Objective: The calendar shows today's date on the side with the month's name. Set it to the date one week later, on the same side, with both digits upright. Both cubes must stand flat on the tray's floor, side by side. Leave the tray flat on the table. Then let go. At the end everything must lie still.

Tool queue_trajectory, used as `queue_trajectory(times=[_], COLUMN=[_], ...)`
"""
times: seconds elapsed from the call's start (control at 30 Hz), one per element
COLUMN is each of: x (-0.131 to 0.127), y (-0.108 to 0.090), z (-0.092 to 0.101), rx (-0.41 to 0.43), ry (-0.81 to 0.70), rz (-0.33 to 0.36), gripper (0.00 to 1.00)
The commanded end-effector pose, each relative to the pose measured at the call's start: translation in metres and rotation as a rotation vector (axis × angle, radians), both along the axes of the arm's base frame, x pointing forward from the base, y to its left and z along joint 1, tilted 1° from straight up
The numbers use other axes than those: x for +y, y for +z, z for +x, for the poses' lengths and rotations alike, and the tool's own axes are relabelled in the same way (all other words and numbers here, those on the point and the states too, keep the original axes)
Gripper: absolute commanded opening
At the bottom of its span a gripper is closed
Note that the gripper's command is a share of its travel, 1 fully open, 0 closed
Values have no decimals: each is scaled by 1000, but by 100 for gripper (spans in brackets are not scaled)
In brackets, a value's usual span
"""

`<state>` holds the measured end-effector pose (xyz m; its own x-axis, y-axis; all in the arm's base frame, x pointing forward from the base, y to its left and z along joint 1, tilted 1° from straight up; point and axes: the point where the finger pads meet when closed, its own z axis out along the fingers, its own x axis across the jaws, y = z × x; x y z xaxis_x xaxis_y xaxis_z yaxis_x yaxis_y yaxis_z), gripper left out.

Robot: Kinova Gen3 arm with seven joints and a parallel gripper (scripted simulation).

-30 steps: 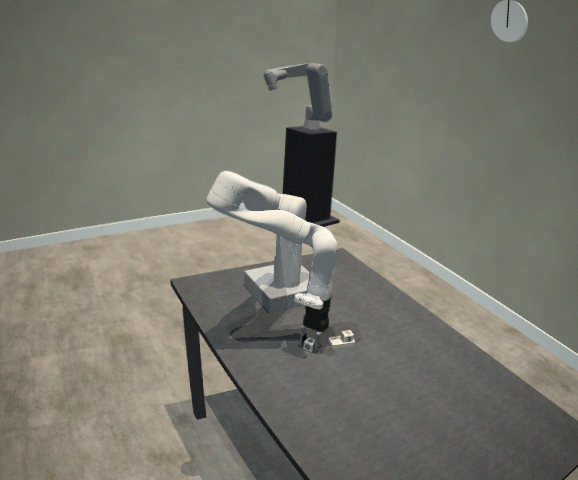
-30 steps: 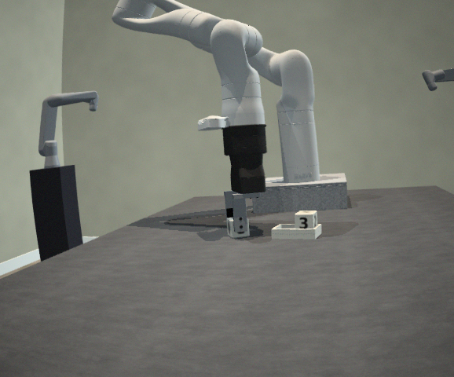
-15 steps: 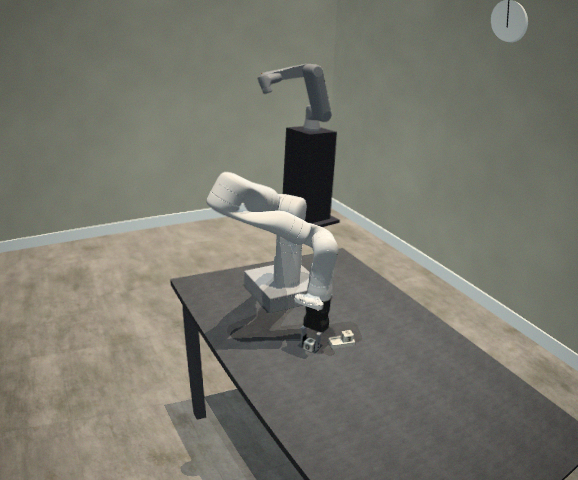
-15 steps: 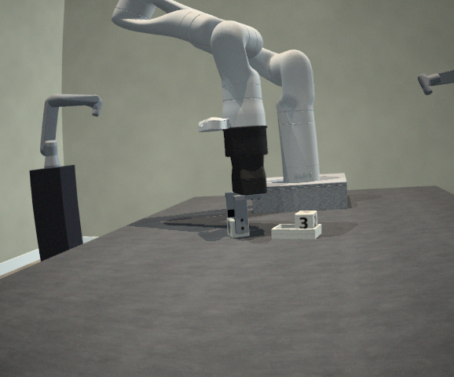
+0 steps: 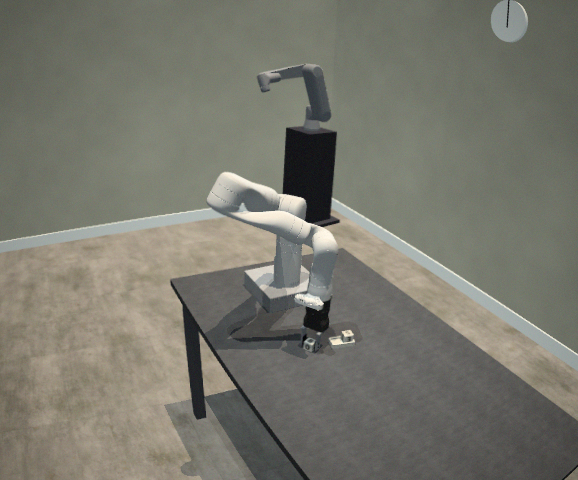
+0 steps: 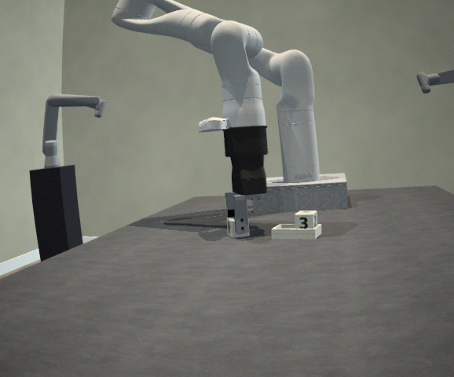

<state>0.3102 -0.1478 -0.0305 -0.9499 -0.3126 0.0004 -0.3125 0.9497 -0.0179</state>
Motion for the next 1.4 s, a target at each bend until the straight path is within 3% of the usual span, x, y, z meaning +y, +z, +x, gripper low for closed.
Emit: queue_trajectory(times=[0.0,0.3,0.33,1.37], x=[0,0,0,0], y=[0,0,0,0], z=[0,0,0,0], rx=[-1,-1,-1,-1], ry=[0,0,0,0], rz=[-1,-1,-1,-1], gripper=[90,90,60,60])
